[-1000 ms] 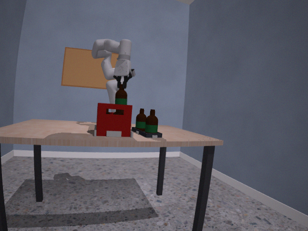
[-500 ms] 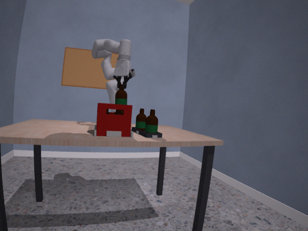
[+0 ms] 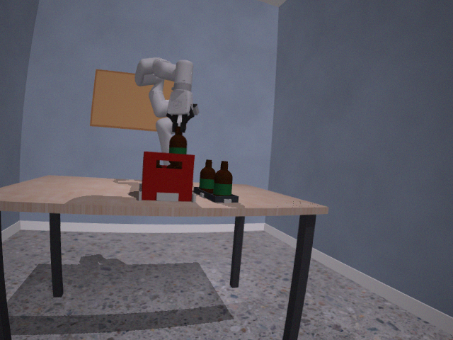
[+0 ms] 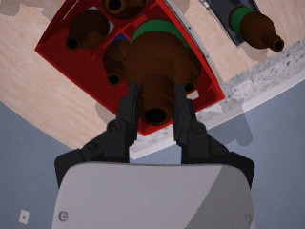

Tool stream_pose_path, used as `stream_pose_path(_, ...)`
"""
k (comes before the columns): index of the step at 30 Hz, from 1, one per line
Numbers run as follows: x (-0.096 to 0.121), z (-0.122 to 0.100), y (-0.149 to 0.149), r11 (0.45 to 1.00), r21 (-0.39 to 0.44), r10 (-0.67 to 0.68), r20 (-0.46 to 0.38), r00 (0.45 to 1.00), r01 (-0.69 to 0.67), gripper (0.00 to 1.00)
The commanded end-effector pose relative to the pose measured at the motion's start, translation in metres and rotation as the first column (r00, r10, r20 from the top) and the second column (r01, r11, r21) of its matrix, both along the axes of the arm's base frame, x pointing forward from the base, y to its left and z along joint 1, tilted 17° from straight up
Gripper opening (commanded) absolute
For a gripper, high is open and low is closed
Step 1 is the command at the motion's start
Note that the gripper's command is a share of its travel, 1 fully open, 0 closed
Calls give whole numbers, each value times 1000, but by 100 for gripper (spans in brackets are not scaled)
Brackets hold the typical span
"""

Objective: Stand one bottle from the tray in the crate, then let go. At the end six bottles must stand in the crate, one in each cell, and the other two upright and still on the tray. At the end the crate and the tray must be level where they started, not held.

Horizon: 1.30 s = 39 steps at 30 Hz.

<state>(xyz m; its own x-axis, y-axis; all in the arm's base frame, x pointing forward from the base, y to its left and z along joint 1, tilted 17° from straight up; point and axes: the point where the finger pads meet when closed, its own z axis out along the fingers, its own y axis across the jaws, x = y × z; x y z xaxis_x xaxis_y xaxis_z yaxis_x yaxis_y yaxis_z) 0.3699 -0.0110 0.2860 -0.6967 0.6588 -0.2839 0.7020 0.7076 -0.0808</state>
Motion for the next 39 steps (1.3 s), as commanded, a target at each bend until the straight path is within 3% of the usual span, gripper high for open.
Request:
stream_pose_path(1,1,0,0,1000,0,1,4,1000,-1,0)
stream_pose_path(39,5,-26,-7,1000,0,1,4,1000,-1,0)
